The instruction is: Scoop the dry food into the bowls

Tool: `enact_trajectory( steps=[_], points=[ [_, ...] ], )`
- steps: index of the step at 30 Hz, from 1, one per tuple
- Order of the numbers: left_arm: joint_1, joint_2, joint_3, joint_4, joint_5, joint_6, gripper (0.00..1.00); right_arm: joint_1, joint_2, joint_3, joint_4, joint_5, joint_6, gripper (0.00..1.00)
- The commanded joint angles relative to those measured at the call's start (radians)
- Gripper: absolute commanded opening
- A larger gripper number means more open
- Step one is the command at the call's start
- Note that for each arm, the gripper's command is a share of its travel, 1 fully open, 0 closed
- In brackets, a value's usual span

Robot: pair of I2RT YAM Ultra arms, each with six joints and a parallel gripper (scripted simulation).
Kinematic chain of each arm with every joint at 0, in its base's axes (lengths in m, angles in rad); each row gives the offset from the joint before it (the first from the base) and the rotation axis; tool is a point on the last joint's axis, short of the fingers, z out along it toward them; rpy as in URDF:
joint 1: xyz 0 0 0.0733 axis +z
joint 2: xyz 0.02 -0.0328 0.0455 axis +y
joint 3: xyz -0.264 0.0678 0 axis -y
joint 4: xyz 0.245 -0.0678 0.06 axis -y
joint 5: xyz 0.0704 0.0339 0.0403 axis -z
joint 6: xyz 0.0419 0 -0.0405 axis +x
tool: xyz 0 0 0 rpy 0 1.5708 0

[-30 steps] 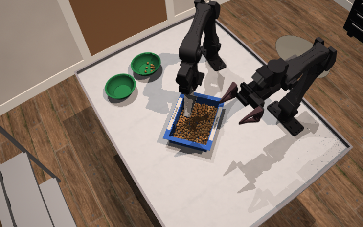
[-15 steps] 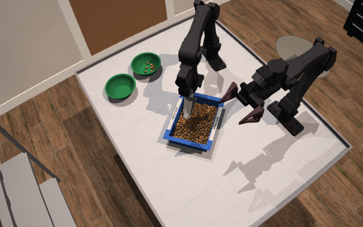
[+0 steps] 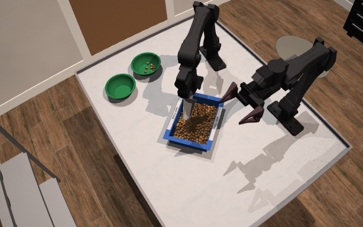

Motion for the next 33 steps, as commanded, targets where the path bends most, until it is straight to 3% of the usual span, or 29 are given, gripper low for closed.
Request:
enact_trajectory(
  steps=[1, 13, 19, 22, 23, 25, 26, 33],
  points=[
    [0.000, -0.010, 0.016, 0.007, 0.000, 0.000, 1.00, 0.002, -0.038, 0.042, -0.024, 0.000, 0.003, 0.00],
    [0.000, -0.010, 0.016, 0.007, 0.000, 0.000, 1.00, -0.010, -0.052, 0.120, -0.104, 0.002, -0.002, 0.00],
    [0.000, -0.010, 0.016, 0.007, 0.000, 0.000, 1.00, -0.009, -0.058, 0.122, -0.085, 0.002, -0.002, 0.00],
    [0.000, -0.010, 0.016, 0.007, 0.000, 0.000, 1.00, -0.009, -0.065, 0.056, -0.065, 0.002, -0.003, 0.00],
    [0.000, -0.010, 0.016, 0.007, 0.000, 0.000, 1.00, 0.003, -0.056, 0.118, -0.103, -0.001, 0.003, 0.00],
    [0.000, -0.010, 0.016, 0.007, 0.000, 0.000, 1.00, 0.003, -0.062, 0.128, -0.088, -0.001, 0.003, 0.00],
    [0.000, -0.010, 0.016, 0.007, 0.000, 0.000, 1.00, -0.006, -0.070, 0.041, -0.060, 0.000, -0.005, 0.00],
    [0.000, -0.010, 0.016, 0.007, 0.000, 0.000, 1.00, -0.013, -0.118, -0.027, -0.032, 0.002, -0.008, 0.00]
  ],
)
